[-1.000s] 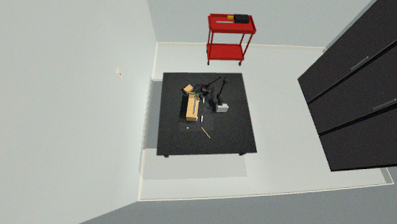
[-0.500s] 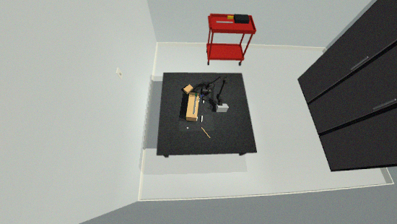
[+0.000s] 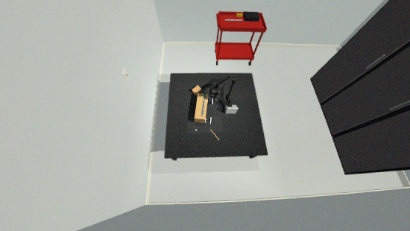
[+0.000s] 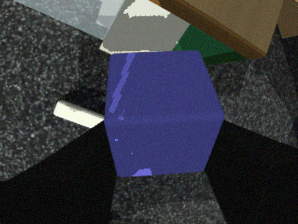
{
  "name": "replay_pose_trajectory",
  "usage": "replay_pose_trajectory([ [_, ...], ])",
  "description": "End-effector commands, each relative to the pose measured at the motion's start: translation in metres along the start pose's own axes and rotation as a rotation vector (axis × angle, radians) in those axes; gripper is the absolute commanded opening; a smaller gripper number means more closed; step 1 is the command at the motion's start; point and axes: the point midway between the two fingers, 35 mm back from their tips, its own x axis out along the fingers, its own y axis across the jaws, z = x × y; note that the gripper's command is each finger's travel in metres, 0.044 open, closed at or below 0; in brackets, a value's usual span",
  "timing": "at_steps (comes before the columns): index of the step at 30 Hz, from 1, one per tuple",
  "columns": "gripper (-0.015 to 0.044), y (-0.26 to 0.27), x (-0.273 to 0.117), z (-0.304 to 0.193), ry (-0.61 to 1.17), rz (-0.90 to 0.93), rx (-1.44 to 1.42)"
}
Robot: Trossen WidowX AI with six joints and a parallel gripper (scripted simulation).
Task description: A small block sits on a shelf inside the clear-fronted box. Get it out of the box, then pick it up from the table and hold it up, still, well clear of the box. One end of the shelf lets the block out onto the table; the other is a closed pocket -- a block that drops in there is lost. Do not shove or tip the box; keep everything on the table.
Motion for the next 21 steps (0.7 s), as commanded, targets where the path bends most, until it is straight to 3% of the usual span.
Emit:
replay_pose_trajectory([
  [1,0.0,-0.002,-0.003,0.001,0.0,-0.013,-0.154],
  [21,0.0,-0.006,-0.018,0.002,0.023,-0.052,-0.973],
])
